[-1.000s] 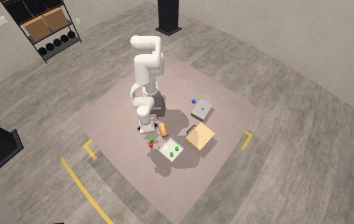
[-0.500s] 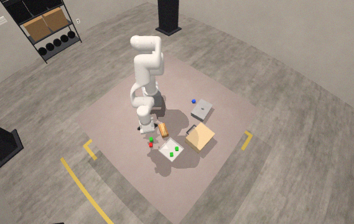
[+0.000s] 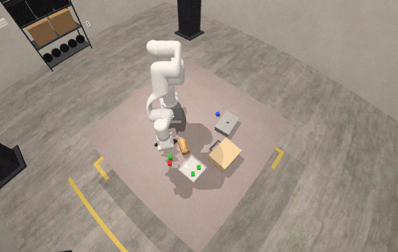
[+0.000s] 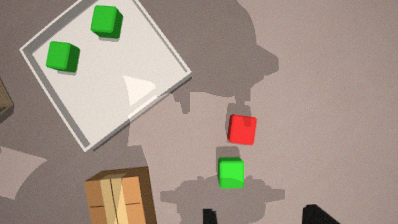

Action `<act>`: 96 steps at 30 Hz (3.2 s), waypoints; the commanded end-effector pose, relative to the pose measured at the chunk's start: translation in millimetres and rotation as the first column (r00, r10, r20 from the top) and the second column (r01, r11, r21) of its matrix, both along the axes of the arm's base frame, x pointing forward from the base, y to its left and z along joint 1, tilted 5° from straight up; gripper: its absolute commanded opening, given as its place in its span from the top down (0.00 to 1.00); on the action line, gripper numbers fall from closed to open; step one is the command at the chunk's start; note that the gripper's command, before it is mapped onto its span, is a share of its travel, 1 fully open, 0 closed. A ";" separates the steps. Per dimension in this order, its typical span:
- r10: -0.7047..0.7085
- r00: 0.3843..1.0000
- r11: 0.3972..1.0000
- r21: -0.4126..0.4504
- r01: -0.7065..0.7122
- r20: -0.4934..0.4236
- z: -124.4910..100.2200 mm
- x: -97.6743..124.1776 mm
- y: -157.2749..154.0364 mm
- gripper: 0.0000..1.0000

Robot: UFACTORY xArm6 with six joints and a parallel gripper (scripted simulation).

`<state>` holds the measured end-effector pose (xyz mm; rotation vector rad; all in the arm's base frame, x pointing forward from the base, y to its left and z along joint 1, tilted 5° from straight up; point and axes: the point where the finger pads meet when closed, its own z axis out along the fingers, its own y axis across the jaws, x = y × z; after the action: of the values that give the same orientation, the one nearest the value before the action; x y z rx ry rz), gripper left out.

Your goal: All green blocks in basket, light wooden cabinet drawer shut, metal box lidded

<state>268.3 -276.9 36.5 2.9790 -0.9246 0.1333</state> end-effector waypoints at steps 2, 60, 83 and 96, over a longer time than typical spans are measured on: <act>0.000 1.000 1.000 -0.002 0.000 0.002 -5.6 1.4 -1.2 0.43; 0.000 1.000 1.000 -0.002 0.000 0.002 -125.9 11.0 -6.9 0.43; 0.000 1.000 1.000 -0.002 0.000 0.002 -125.9 11.0 -6.9 0.43; 0.000 1.000 1.000 -0.002 0.000 0.002 -125.9 11.0 -6.9 0.43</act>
<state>278.4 -283.0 -90.3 2.9788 -0.9246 0.1331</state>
